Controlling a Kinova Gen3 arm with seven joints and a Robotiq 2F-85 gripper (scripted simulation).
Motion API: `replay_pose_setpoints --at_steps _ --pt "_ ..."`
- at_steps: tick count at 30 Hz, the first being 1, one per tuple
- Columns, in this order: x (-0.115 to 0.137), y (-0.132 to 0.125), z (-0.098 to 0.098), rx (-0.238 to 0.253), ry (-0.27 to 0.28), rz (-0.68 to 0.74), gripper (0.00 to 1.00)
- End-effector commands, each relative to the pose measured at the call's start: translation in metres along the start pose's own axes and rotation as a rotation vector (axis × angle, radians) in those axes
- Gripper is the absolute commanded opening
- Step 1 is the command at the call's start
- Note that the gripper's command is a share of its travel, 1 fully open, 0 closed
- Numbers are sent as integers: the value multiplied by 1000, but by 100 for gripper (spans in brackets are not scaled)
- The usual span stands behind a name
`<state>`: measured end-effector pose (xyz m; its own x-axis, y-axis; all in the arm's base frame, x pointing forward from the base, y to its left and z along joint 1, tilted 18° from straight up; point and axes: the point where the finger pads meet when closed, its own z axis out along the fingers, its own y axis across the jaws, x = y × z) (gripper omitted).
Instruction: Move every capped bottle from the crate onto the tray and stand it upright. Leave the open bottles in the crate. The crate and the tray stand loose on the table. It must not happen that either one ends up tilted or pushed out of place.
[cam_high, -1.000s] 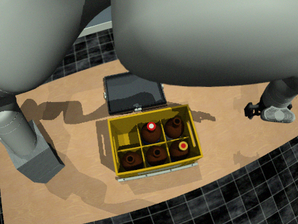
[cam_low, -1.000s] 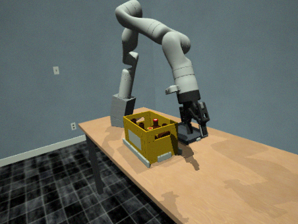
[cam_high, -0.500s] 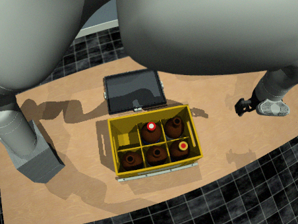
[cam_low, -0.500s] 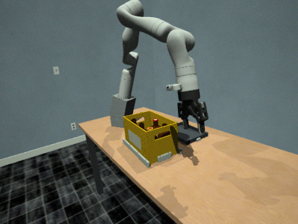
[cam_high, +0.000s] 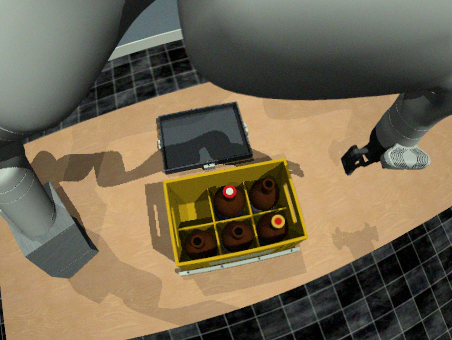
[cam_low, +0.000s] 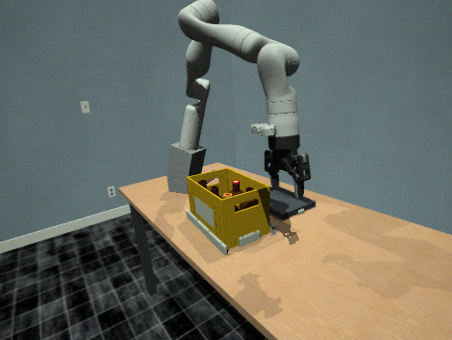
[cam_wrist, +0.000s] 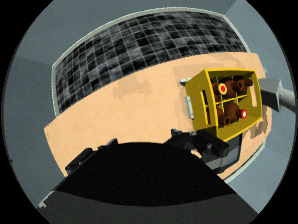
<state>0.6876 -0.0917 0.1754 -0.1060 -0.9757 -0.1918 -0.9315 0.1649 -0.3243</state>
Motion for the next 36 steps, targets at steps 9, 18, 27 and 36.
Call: replay_pose_setpoints --at_steps 9,18,27,36 --pt "2 34 -6 -71 9 -54 100" --pt "4 56 -7 -86 9 -64 100" --pt "12 84 -12 -86 10 -64 100" --pt "12 105 -12 -88 6 -67 100"
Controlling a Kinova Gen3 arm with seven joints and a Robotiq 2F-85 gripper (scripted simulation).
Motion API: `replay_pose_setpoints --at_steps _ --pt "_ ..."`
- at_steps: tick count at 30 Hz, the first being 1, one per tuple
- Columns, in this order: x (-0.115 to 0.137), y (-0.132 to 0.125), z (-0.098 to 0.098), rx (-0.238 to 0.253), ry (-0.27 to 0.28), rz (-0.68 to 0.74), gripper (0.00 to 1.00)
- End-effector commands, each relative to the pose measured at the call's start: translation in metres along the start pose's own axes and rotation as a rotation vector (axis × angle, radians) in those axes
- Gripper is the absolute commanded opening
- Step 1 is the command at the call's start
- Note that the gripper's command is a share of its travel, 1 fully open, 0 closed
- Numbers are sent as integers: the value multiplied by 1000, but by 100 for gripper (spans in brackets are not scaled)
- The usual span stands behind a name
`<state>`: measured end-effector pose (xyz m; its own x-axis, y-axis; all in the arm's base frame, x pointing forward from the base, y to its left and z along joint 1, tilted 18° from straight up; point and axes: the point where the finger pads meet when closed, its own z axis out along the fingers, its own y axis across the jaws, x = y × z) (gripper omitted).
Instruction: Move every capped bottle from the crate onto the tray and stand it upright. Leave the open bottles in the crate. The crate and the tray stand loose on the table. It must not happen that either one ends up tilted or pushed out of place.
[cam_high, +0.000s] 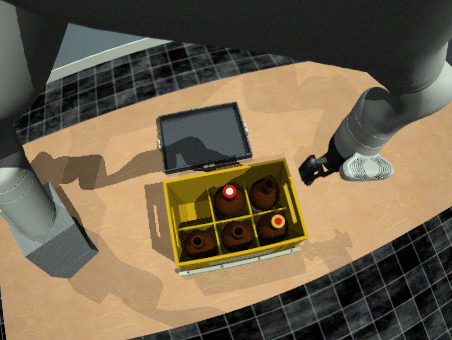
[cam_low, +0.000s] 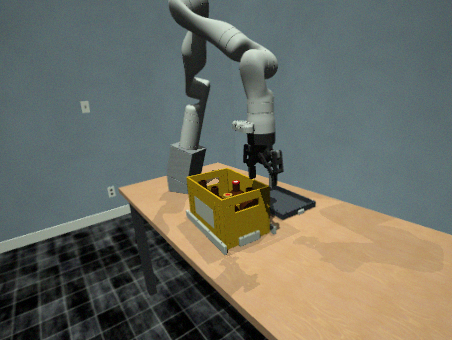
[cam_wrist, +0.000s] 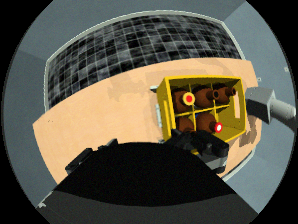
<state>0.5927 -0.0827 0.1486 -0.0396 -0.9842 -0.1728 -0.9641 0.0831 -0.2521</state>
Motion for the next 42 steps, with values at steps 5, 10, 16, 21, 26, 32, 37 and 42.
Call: replay_pose_setpoints --at_steps 5,10,16,21,26,32,37,42 --pt "9 23 -6 3 10 4 100" --pt "12 36 -8 4 12 6 100" --pt "11 49 -5 1 7 2 100" --pt "16 65 -7 2 9 4 100" --pt "20 81 -8 4 12 5 100" --pt "18 92 -6 1 7 1 100" --pt "22 108 -7 2 9 3 100" --pt "26 124 -8 3 11 5 100"
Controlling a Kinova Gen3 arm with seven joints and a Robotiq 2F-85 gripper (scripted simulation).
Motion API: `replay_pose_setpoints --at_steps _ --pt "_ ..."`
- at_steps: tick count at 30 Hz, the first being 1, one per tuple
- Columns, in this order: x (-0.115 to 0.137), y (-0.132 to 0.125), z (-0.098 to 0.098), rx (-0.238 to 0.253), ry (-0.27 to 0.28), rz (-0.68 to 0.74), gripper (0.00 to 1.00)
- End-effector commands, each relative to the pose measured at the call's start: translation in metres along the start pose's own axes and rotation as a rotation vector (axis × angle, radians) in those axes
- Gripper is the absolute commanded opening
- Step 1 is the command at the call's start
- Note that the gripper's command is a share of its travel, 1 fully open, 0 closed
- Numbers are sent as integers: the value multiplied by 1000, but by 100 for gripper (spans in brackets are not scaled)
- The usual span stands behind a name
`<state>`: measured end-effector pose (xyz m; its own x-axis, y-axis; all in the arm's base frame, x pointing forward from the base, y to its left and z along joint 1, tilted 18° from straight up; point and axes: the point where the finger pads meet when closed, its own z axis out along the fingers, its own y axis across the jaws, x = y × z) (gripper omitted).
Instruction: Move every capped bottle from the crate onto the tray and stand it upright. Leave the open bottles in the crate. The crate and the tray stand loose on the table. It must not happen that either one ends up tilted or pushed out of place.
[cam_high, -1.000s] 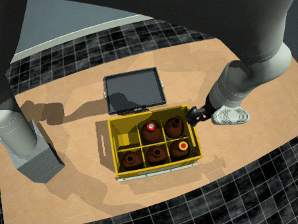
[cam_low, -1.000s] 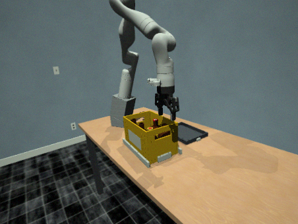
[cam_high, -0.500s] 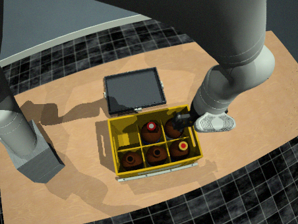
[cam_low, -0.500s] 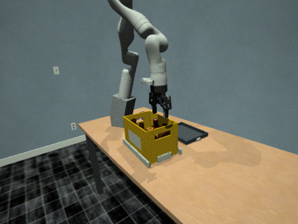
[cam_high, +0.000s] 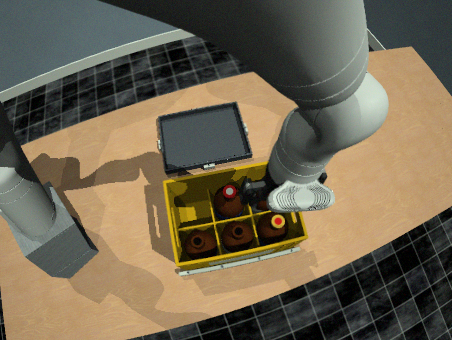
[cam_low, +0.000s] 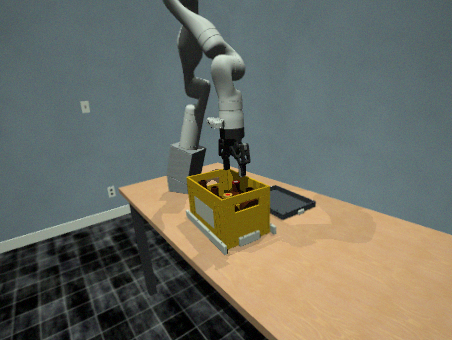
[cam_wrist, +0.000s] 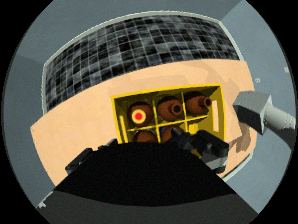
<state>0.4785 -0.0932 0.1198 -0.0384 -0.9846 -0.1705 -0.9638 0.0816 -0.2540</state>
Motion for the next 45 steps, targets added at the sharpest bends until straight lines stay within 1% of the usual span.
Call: replay_pose_setpoints --at_steps 1,3,4,18,21,35,45 --pt "7 11 -4 2 10 7 100" --pt "7 11 -4 2 10 7 100" --pt "4 11 -2 0 4 2 100" --pt "13 57 -4 1 10 7 100" --pt "10 55 -2 0 4 2 100" --pt "15 74 -3 1 10 7 100" --pt "14 75 -3 1 10 7 100"
